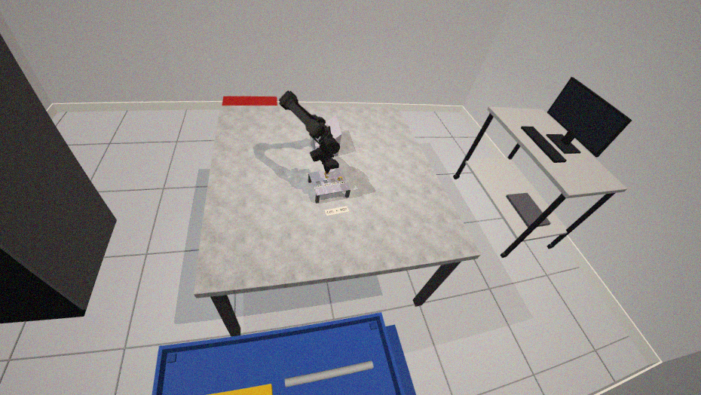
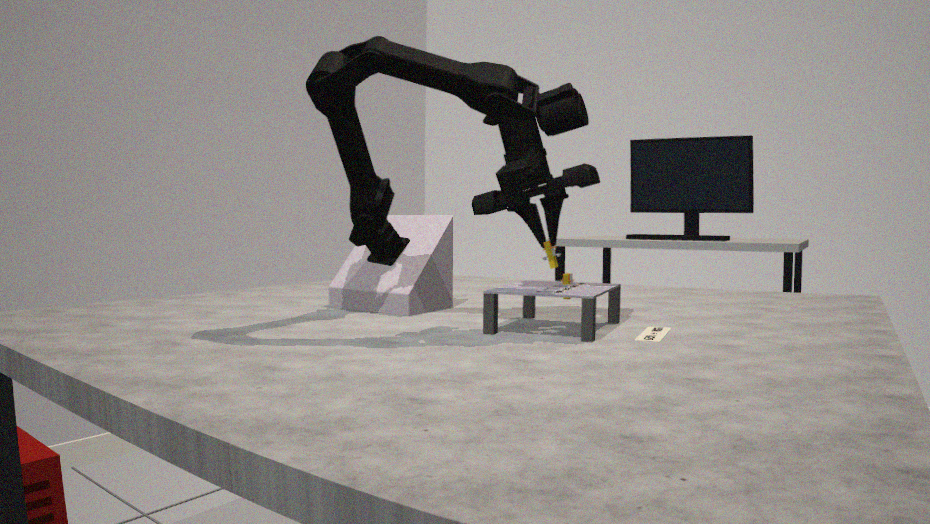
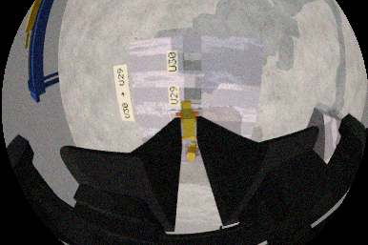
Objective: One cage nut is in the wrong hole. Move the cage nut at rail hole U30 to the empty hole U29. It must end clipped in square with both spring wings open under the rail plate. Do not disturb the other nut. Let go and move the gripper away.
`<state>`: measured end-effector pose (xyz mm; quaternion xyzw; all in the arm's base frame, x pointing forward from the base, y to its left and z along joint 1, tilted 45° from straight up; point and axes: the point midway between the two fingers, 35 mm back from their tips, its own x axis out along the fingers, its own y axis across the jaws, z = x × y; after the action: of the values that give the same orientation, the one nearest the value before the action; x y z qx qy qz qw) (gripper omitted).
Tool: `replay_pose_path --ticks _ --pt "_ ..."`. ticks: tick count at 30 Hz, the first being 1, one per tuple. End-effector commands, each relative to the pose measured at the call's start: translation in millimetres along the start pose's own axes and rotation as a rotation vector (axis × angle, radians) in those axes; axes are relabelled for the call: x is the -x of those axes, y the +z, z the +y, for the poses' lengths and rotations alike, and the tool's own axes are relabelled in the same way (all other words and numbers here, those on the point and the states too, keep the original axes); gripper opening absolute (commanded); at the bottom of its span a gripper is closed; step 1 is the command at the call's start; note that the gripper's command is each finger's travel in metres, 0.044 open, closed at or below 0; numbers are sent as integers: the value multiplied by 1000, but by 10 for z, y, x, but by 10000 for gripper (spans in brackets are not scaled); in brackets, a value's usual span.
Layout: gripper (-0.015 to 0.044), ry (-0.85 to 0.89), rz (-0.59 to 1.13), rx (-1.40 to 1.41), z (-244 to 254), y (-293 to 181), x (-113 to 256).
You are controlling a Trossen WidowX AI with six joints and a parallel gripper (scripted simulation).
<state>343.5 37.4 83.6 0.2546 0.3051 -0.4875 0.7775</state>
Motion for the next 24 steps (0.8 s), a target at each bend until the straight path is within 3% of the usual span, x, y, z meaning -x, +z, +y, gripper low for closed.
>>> replay_pose_path --ticks 1,24 --pt "27 -12 -7 -10 -3 9 -16" --pt "27 -91 -5 -12 19 13 -78"
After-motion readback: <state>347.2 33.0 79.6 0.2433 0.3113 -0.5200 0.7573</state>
